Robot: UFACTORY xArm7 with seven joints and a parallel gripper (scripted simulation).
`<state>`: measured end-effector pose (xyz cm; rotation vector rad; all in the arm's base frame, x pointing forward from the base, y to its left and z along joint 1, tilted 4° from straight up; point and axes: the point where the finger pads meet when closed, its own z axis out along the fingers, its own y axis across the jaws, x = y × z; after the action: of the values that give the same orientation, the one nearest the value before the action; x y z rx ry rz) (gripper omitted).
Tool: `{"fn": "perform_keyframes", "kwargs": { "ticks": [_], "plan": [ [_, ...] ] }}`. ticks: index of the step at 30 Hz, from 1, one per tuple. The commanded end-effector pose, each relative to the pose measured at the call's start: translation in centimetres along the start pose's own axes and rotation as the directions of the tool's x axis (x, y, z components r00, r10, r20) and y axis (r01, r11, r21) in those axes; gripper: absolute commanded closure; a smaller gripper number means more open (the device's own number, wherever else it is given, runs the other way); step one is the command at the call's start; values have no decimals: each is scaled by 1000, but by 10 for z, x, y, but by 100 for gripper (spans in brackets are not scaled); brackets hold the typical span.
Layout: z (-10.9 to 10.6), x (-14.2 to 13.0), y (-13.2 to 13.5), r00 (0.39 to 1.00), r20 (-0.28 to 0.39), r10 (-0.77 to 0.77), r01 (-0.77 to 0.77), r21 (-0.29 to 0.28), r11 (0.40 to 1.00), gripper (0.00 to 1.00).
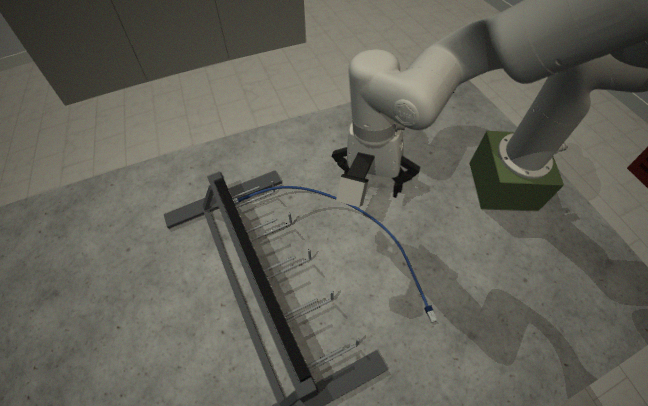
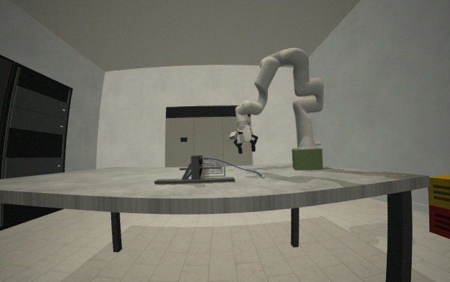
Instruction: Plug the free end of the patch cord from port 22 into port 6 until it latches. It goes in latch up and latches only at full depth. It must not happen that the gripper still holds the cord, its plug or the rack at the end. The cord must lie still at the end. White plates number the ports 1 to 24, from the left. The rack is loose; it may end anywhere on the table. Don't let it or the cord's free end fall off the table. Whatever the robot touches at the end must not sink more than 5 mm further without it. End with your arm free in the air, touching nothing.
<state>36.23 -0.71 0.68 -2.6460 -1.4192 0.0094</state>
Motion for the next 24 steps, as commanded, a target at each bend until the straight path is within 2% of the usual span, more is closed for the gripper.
{"fn": "perform_keyframes", "kwargs": {
  "ticks": [1,7,8,11,13,24],
  "plan": [
    [1,10,-2,1000,7,-24,24,-13,1000,0],
    [1,10,-2,1000,7,-24,24,-13,1000,0],
    [7,40,-20,993,25,-117,118,-28,993,0],
    [9,49,-26,989,29,-145,146,-33,989,0],
    [12,65,-38,980,37,-196,197,-41,980,0],
    [13,67,-40,978,38,-203,205,-42,978,0]
  ]
}}
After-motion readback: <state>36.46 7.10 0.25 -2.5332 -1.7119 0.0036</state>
